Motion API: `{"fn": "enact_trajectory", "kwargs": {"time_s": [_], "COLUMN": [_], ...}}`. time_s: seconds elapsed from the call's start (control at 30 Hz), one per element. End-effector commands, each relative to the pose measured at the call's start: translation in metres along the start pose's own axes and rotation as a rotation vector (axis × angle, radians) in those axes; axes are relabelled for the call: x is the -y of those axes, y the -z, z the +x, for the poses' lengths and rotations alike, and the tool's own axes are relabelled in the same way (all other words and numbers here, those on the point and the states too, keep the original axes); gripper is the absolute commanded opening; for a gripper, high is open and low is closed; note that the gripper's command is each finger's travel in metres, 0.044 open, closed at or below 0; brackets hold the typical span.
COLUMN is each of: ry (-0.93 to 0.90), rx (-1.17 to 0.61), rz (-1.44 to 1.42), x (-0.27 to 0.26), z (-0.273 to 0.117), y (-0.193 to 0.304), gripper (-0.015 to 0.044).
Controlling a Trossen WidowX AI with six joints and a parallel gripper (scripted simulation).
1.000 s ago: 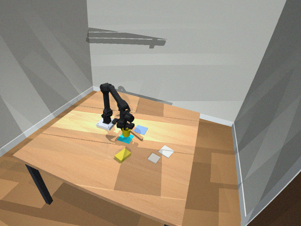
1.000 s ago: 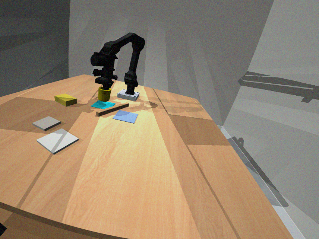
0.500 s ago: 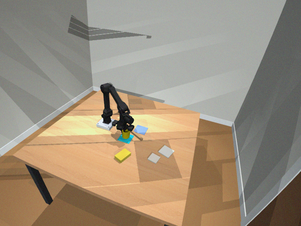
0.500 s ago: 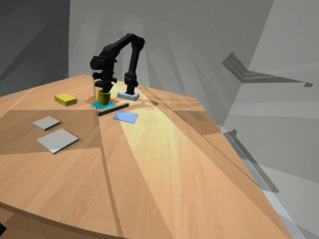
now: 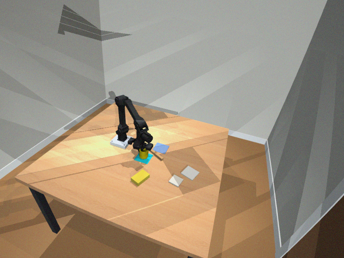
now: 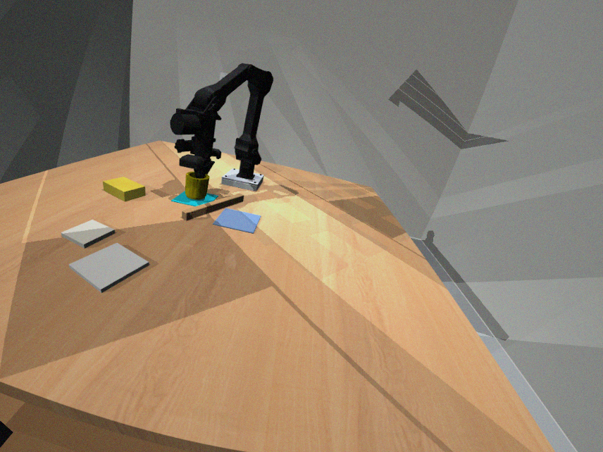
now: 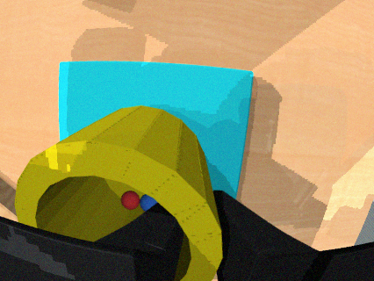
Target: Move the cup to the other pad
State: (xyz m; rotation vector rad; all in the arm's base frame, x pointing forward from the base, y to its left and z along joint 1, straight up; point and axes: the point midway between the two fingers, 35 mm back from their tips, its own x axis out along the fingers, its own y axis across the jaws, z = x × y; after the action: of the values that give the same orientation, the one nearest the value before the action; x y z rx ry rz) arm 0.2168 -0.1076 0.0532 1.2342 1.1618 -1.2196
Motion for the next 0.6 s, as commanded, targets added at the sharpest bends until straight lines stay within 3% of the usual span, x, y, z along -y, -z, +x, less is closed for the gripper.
{"fn": "enact_trajectory", "kwargs": {"time_s": [0.0, 0.07, 0.27, 0.57], "ry": [-0.002, -0.002, -0.002, -0.002], "rx": [0.001, 0.001, 0.001, 0.001], "rz": [0.0, 0.0, 0.0, 0.0], "x": [-0.0003, -0.0003, -0.0003, -0.0005], "z": [-0.0006, -0.0006, -0.0006, -0.0026], "y": [-0.0001, -0.0001, -0.0001, -0.0002], "gripper": [0.0, 0.0, 0.0147, 0.0147]}}
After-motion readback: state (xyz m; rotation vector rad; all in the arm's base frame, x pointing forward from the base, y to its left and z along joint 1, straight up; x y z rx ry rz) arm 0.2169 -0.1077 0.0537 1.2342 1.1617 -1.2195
